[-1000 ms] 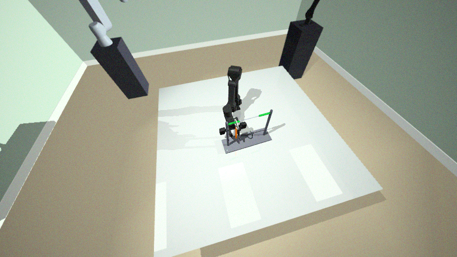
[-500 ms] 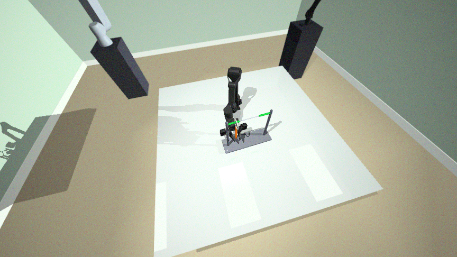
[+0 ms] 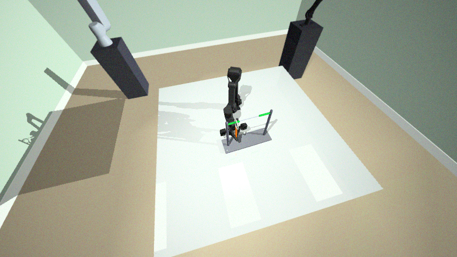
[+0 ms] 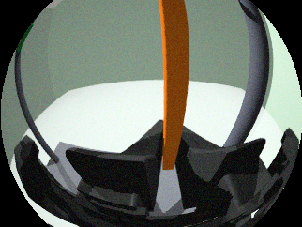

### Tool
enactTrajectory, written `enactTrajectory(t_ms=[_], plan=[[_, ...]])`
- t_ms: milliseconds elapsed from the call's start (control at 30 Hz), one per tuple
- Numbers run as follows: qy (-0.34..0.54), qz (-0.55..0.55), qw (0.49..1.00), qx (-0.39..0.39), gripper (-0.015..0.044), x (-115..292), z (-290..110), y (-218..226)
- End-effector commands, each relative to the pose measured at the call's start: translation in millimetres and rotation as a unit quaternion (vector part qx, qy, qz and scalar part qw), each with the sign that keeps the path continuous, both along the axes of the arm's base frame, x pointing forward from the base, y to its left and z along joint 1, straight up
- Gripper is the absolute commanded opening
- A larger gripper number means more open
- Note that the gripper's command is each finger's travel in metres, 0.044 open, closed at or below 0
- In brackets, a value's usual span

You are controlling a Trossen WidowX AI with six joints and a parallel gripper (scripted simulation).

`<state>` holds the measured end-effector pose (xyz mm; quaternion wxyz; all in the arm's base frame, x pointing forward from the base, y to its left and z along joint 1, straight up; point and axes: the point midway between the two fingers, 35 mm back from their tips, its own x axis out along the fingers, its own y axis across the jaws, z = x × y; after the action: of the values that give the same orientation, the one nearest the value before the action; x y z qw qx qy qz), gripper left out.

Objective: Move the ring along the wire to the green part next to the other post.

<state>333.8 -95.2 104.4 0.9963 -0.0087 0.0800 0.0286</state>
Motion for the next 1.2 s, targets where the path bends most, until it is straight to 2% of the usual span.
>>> enactTrajectory(t_ms=[0,33,700,1167], plan=[[0.0,0.0,1.0,0.0,-0.0129,0,0,0],[0.0,0.0,1.0,0.0,-0.015,0,0,0],[0.0,0.004,1.0,0.001,-0.015,0,21,-2],[0.0,0.004,1.0,0.001,-0.015,0,22,-2]])
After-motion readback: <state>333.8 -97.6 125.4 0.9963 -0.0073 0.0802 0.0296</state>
